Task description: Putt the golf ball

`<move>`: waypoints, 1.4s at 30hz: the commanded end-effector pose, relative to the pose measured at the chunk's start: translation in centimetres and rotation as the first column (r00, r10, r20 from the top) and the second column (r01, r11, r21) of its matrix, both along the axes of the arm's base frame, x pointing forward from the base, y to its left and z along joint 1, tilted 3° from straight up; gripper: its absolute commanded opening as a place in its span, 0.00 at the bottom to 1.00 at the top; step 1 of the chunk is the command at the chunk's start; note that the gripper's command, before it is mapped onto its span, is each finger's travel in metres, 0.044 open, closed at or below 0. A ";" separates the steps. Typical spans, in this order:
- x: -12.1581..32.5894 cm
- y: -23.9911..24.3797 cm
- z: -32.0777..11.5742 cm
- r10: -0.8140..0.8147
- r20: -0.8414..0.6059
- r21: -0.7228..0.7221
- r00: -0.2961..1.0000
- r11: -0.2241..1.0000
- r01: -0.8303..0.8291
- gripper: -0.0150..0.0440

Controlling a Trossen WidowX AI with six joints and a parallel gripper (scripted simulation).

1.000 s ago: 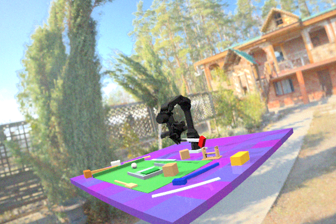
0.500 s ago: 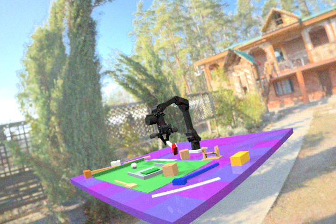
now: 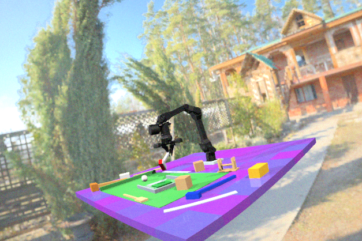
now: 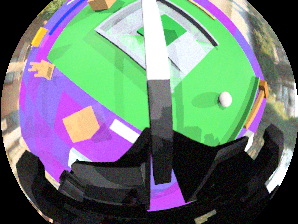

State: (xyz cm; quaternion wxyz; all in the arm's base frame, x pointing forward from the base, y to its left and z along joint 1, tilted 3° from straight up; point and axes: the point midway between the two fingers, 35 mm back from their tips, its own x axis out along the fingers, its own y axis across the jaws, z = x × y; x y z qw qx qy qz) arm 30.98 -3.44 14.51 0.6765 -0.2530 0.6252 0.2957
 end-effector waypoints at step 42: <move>-6.1 -19.6 -1.2 -0.734 -0.051 -0.124 0.678 0.678 0.725 0.25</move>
